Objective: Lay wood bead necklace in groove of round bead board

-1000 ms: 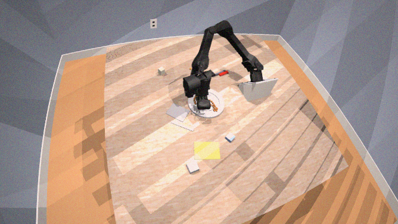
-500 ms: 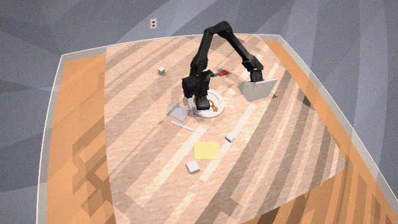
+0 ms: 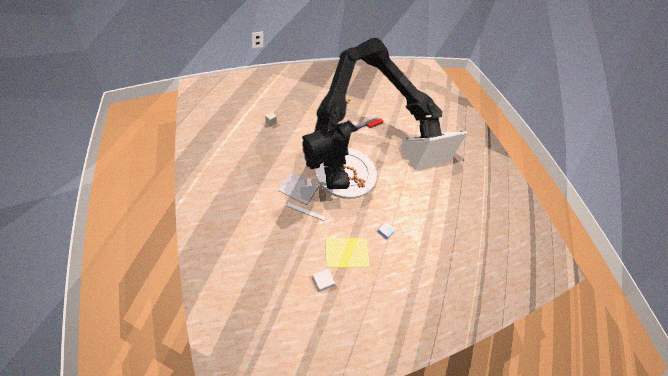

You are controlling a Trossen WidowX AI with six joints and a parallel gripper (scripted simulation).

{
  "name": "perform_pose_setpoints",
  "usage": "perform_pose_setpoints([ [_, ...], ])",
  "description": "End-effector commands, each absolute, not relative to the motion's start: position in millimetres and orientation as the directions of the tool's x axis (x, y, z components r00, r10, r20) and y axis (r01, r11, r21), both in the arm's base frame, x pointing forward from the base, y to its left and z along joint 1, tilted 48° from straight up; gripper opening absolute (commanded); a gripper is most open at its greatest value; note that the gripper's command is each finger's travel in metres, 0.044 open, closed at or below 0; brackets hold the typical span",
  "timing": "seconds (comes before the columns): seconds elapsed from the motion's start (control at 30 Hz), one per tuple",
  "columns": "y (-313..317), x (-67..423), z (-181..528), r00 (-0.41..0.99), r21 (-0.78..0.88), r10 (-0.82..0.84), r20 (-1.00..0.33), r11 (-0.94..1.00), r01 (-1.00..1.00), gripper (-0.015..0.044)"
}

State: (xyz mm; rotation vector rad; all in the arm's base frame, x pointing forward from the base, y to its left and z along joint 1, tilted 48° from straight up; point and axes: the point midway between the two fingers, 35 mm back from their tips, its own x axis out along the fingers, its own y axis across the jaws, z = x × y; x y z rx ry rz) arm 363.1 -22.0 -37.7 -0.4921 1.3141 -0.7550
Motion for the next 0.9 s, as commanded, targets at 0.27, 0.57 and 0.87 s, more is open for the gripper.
perform_pose_setpoints([
  [0.27,-26.2,362.5,-41.4,0.067,-0.711,-0.735,-0.675,0.671,0.209,0.0000],
  [0.57,-23.0,364.3,-39.8,0.077,-0.707,-0.733,-0.676,0.674,0.214,0.0105],
  [0.87,-22.8,364.1,-39.5,0.076,-0.707,-0.733,-0.676,0.674,0.214,0.0341],
])
